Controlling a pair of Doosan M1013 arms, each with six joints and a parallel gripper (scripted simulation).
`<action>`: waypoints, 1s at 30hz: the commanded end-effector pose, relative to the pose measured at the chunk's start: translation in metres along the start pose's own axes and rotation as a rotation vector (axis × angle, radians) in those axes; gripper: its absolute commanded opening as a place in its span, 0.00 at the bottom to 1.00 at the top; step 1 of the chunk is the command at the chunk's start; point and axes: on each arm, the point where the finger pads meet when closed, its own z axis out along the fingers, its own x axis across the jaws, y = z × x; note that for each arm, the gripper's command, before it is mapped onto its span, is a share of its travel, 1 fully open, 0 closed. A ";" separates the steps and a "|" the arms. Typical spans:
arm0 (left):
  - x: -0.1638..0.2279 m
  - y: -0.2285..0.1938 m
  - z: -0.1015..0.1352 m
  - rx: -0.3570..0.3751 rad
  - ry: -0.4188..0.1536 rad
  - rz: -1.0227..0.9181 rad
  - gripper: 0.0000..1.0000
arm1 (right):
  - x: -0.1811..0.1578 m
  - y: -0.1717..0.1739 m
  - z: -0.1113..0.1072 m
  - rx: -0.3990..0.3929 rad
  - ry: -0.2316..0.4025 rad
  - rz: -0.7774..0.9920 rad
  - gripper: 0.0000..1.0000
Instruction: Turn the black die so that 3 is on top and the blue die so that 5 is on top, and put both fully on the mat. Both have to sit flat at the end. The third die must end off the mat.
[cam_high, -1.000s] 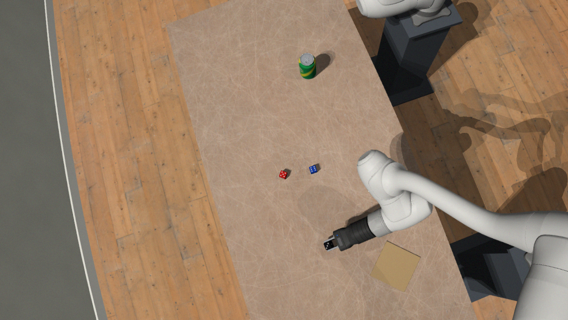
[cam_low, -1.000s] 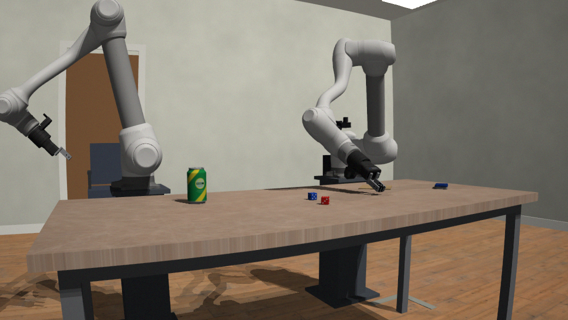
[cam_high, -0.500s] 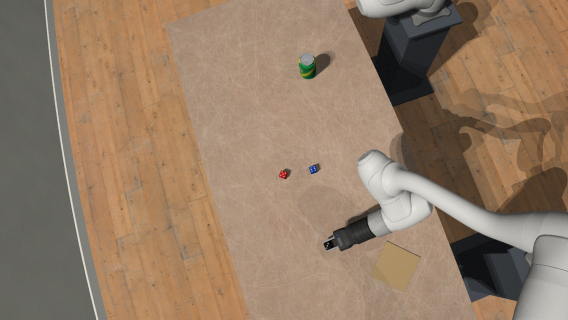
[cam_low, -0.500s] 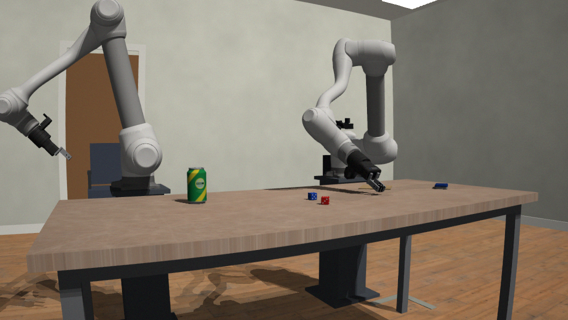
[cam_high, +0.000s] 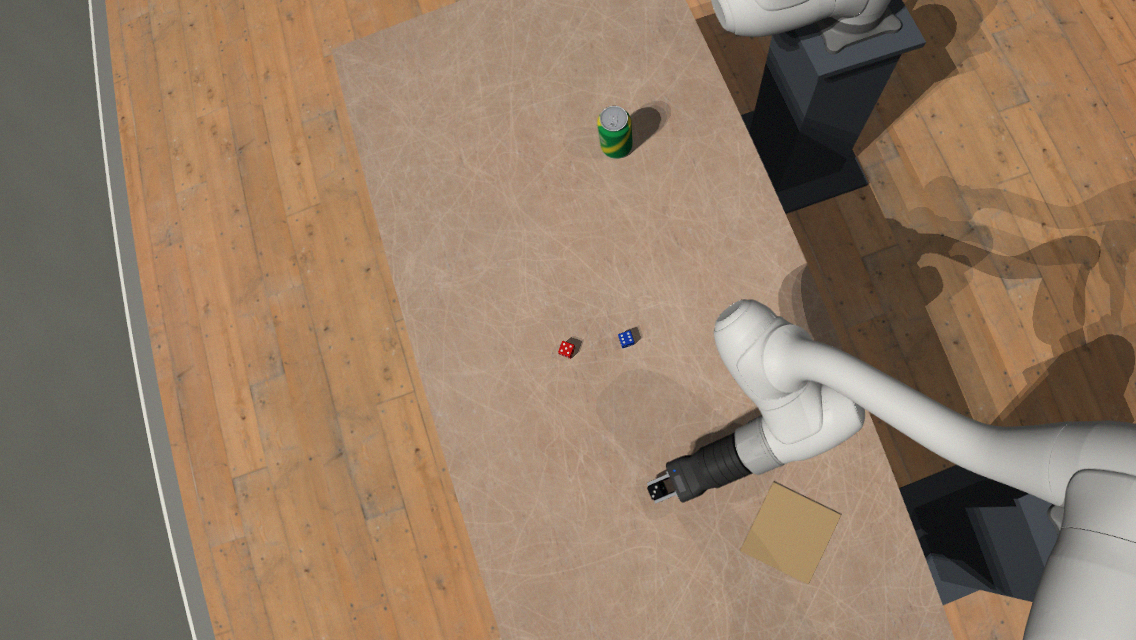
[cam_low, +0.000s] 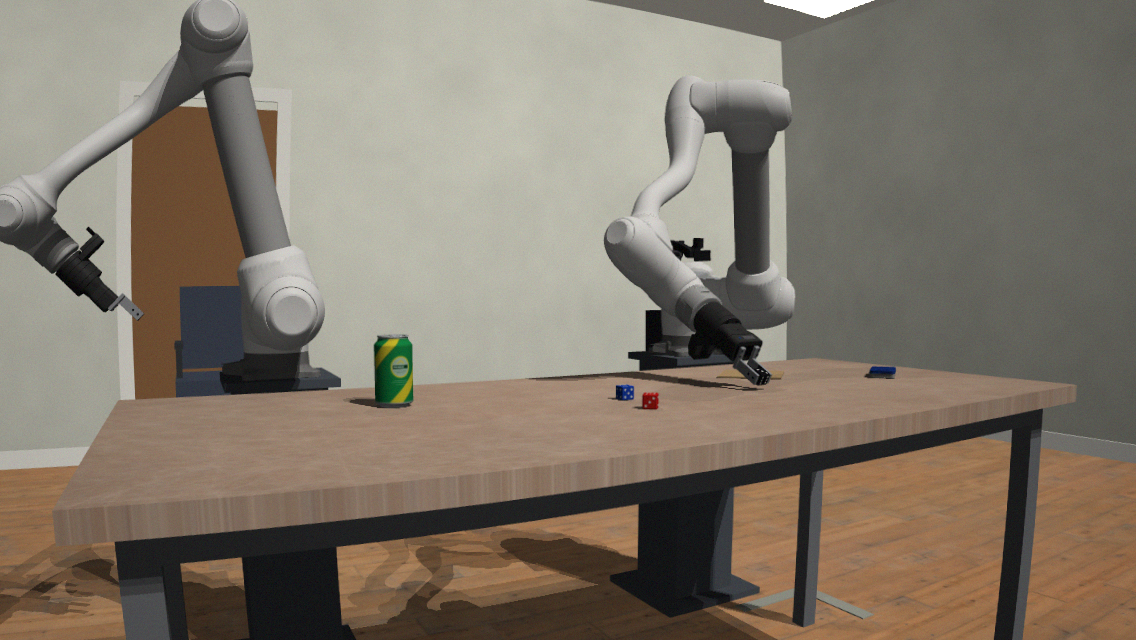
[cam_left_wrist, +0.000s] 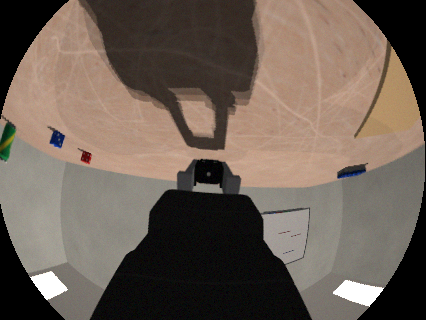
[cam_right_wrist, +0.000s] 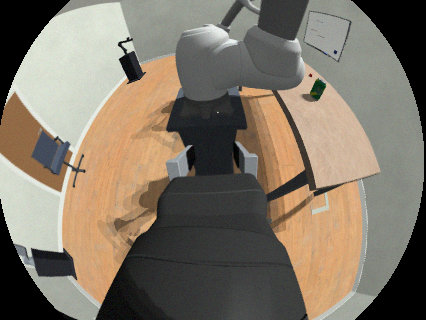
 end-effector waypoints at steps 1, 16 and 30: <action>0.000 0.000 0.001 -0.001 0.000 -0.001 0.49 | 0.000 0.000 0.000 -0.001 0.000 0.000 1.00; 0.000 -0.007 0.004 -0.001 0.000 -0.001 0.49 | 0.000 0.000 0.000 -0.001 0.000 0.000 1.00; 0.000 -0.008 0.005 -0.001 0.000 -0.001 0.49 | 0.000 0.000 0.000 -0.001 0.000 0.000 1.00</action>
